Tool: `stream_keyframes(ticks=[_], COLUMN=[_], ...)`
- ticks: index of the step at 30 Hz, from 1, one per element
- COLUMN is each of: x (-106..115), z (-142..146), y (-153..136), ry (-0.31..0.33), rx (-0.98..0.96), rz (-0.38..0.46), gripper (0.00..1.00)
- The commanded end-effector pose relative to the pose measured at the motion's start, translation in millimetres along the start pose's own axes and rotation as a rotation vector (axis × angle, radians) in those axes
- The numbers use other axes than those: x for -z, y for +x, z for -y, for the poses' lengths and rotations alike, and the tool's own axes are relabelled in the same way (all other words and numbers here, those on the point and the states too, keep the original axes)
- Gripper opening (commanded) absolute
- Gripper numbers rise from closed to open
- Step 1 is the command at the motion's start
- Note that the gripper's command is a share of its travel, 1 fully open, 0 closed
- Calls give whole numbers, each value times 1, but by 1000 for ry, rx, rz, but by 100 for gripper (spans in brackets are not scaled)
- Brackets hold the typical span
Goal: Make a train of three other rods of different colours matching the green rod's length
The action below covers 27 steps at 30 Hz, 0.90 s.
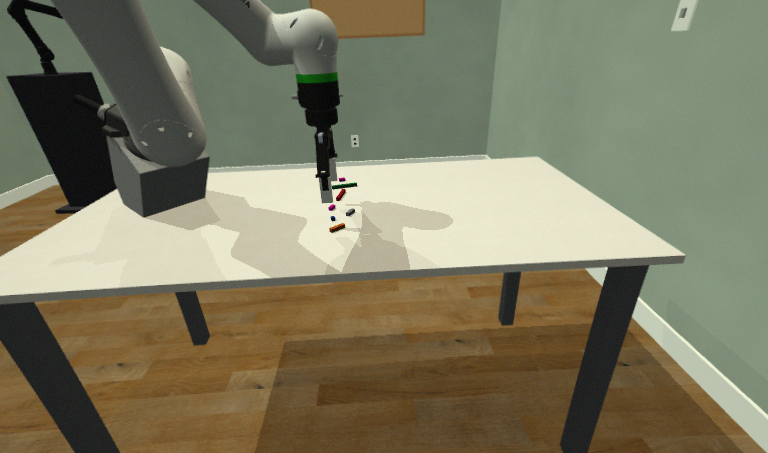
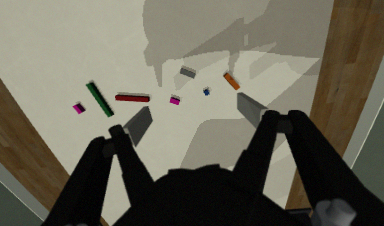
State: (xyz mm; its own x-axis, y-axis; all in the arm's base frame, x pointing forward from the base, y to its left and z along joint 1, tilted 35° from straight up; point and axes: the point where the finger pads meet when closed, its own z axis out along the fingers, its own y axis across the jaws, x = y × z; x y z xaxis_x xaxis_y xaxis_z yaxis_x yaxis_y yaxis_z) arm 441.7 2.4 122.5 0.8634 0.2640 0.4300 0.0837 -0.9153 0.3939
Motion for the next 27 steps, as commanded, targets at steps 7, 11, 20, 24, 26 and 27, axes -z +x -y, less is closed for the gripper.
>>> stream_keyframes(ticks=[7,11,20,24,26,27], x=[0,-1,-1,-1,-1,-2], z=[4,14,29,36,39,41], y=[1,2,3,3,3,3], ry=[1,2,4,5,5,6], rx=[83,261,549,686,754,788], rz=[0,1,2,3,3,3], gripper=[100,100,100,100,100,100])
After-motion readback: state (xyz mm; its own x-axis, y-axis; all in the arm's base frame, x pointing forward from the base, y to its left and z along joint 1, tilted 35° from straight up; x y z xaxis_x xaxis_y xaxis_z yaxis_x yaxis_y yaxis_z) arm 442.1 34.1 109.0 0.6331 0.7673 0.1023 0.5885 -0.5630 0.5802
